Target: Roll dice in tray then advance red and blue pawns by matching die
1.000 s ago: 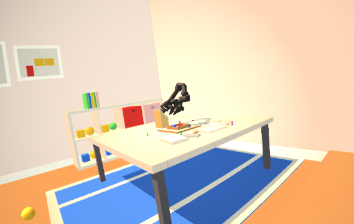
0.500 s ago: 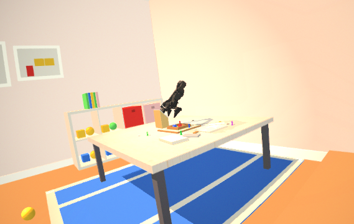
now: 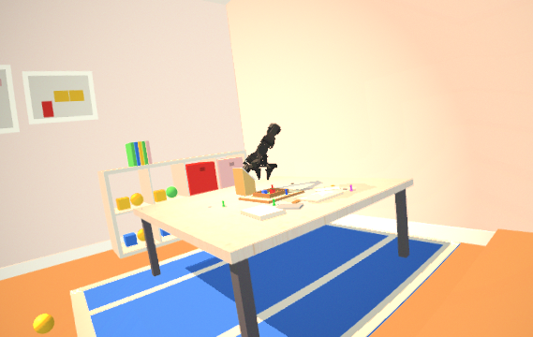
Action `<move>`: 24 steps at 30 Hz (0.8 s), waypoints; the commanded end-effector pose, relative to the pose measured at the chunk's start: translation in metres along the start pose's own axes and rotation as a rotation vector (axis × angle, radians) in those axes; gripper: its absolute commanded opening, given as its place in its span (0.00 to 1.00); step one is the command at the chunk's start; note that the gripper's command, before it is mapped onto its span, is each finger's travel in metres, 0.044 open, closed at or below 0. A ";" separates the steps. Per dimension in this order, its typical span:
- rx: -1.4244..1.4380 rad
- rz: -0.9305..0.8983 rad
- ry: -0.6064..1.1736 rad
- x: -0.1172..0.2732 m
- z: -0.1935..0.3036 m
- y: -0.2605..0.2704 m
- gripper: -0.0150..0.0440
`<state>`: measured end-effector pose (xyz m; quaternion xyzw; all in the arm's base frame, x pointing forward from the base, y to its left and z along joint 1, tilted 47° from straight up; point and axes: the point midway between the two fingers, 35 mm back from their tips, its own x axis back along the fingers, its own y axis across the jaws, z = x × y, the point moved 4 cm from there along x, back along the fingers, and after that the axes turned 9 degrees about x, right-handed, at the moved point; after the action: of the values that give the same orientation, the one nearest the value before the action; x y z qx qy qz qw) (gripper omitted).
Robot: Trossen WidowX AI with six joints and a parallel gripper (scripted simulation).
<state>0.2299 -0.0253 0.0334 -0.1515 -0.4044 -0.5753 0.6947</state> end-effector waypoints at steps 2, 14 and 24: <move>0.348 -0.025 0.006 -0.004 0.053 -0.001 0.60; 0.985 -0.084 0.031 -0.020 0.131 -0.030 0.59; 0.985 -0.084 0.031 -0.031 0.135 -0.029 0.59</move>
<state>0.1532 0.0714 0.0934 0.2173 -0.6265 -0.3434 0.6651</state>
